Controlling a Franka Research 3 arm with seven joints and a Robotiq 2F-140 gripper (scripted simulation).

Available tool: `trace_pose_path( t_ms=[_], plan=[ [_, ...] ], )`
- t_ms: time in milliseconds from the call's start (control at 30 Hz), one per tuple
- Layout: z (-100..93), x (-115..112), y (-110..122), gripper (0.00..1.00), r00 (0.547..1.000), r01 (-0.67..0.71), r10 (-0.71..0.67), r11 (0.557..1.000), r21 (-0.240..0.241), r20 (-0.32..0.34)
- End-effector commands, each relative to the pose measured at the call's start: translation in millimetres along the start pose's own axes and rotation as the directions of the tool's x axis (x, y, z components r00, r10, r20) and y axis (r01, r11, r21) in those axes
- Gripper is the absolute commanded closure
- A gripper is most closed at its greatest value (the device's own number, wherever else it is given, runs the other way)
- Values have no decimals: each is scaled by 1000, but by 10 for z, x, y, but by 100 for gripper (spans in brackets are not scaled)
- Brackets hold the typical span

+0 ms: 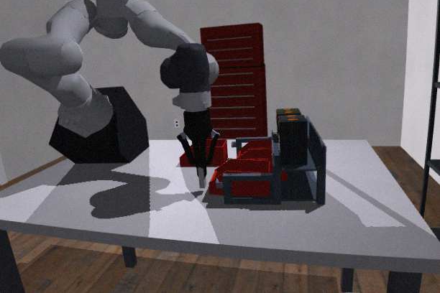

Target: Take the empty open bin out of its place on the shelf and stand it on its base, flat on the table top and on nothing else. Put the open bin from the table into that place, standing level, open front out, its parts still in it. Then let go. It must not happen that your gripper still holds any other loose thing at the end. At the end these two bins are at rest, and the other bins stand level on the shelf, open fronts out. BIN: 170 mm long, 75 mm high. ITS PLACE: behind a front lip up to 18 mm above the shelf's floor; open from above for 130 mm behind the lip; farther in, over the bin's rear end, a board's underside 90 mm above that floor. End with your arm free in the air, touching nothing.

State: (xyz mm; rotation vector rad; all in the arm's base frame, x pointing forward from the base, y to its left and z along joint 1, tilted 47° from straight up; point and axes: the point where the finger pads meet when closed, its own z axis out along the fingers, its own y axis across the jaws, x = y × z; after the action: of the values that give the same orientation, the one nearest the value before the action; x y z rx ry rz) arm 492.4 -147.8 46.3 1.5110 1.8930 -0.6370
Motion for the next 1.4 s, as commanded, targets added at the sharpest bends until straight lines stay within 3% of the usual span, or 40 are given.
trace_pose_path(
  t_ms=[0,733,1367],
  plan=[
    [4,3,11,100,1000,3,-3,1000,-2,0],
    [8,0,176,100,1000,3,-3,1000,-2,0],
    [8,0,181,100,1000,3,-3,1000,-2,0]
  ],
)
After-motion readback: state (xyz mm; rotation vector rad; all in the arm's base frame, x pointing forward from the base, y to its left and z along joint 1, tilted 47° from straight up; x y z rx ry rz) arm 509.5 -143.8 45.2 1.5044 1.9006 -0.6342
